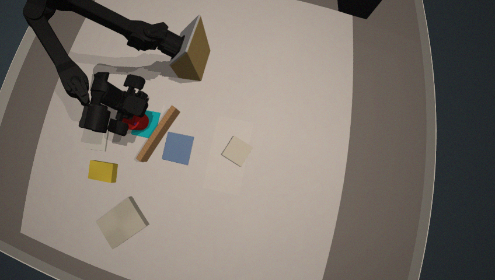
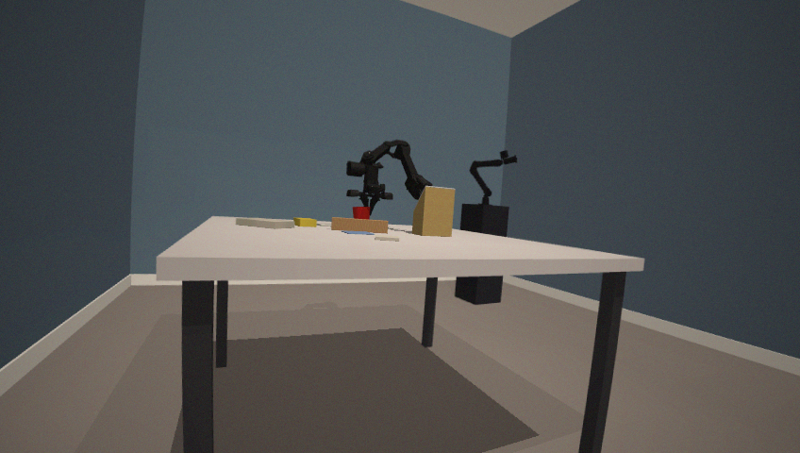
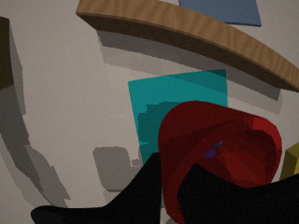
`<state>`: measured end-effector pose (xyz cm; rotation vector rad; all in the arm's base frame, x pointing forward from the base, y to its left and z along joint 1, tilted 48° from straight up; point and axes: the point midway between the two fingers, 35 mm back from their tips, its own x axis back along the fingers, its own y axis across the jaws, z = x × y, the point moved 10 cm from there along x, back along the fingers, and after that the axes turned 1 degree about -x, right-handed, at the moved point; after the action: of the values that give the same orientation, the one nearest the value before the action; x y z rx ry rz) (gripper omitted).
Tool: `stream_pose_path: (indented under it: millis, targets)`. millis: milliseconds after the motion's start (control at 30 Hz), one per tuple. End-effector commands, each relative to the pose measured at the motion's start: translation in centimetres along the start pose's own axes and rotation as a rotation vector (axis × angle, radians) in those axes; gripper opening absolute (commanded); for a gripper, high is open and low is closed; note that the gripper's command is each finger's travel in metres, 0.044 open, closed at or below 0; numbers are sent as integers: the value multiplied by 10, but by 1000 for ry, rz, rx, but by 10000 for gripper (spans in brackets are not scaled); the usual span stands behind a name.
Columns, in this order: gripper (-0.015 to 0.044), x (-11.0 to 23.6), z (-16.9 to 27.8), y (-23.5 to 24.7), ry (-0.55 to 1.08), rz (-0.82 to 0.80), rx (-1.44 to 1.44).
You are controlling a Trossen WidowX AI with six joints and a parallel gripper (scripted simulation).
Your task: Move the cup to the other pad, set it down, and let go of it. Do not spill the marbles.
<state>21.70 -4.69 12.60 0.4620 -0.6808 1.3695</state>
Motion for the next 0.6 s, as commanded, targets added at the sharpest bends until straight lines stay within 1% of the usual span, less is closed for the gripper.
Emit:
stream_pose_path:
  millis: [0,433,567]
  targets:
    - [0,-5,-1,2,5,-3,9]
    - [0,-19,1,4,9,-3,8]
    - [0,-17,2,2,5,0,-1]
